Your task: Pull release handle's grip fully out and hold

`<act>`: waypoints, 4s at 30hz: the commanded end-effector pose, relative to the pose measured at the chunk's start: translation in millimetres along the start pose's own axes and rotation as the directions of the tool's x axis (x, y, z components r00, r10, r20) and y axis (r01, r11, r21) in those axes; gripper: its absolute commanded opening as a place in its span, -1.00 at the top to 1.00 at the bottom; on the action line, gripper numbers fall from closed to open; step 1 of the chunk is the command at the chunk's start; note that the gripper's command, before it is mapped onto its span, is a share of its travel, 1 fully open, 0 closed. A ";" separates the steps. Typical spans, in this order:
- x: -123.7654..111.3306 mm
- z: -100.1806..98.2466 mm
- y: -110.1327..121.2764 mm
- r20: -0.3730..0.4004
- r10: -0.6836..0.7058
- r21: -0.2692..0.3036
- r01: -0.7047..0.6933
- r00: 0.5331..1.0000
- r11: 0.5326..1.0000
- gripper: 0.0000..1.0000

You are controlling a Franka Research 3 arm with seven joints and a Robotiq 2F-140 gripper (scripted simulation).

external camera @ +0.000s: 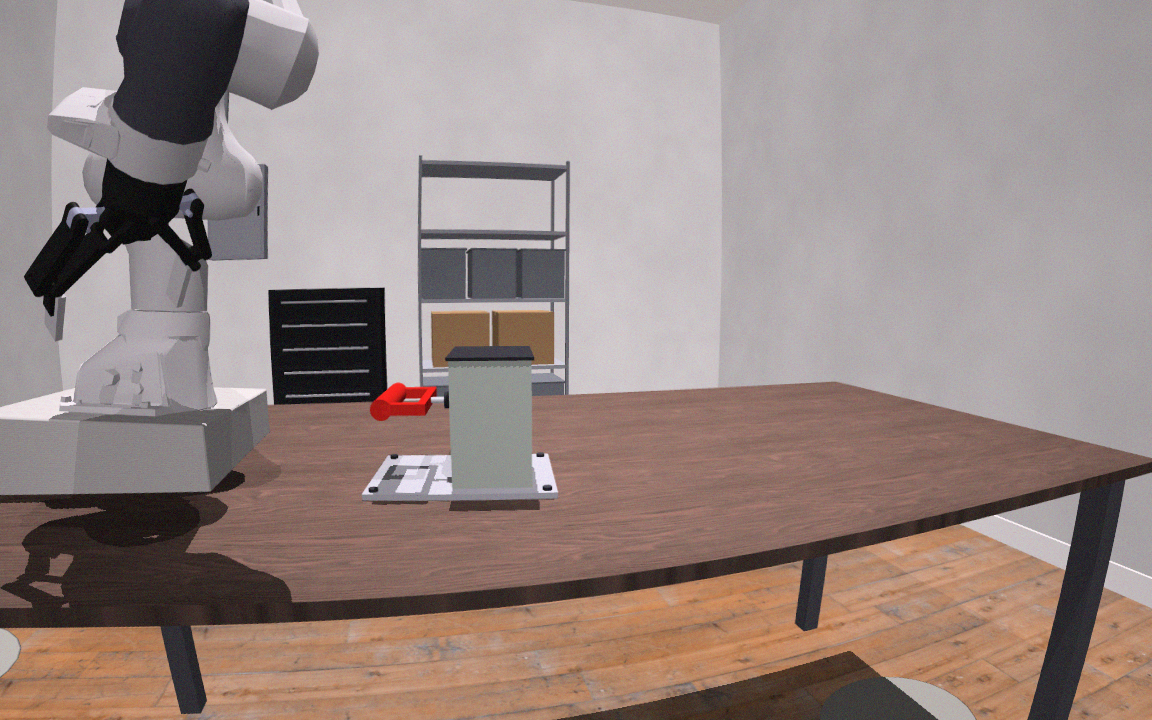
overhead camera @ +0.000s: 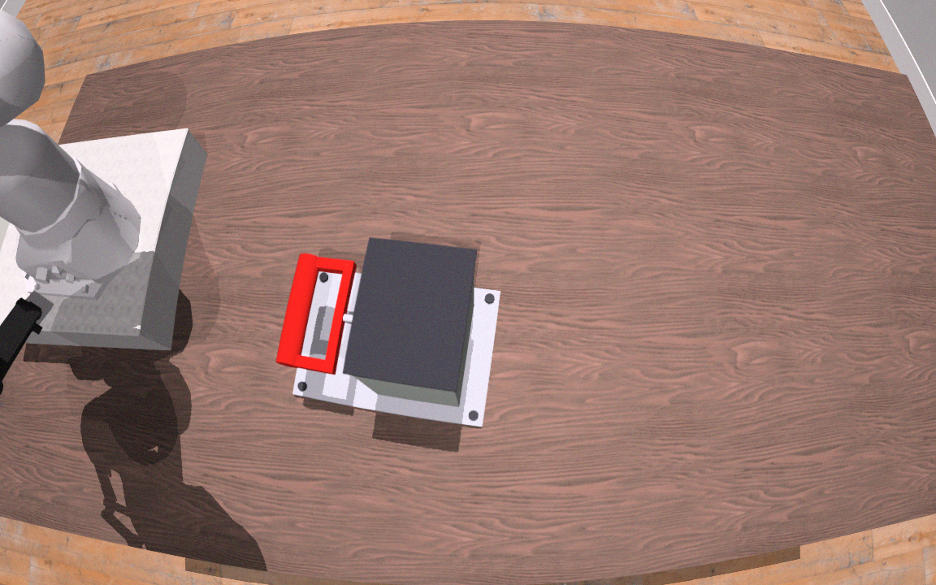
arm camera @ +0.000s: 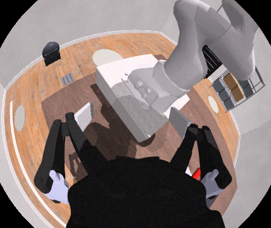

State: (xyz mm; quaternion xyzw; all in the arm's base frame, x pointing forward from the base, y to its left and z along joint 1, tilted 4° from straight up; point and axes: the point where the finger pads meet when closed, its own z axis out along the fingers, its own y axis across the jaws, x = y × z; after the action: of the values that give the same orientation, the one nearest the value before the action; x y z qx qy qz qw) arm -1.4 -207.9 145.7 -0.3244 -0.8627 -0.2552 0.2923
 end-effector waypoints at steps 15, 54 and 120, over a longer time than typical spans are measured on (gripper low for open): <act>0.0 0.0 0.0 0.000 0.000 0.000 0.000 1.000 1.000 -1.00; -126.7 -53.6 143.9 0.425 0.493 -0.086 -0.508 0.759 0.857 -1.00; -177.8 -70.2 245.8 0.509 0.797 -0.467 -0.673 0.325 0.574 -1.00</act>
State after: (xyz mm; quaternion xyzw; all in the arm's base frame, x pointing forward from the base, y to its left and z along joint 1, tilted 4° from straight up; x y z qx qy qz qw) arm 303.4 -162.2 137.0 -0.7550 -0.6548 -0.0298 0.0185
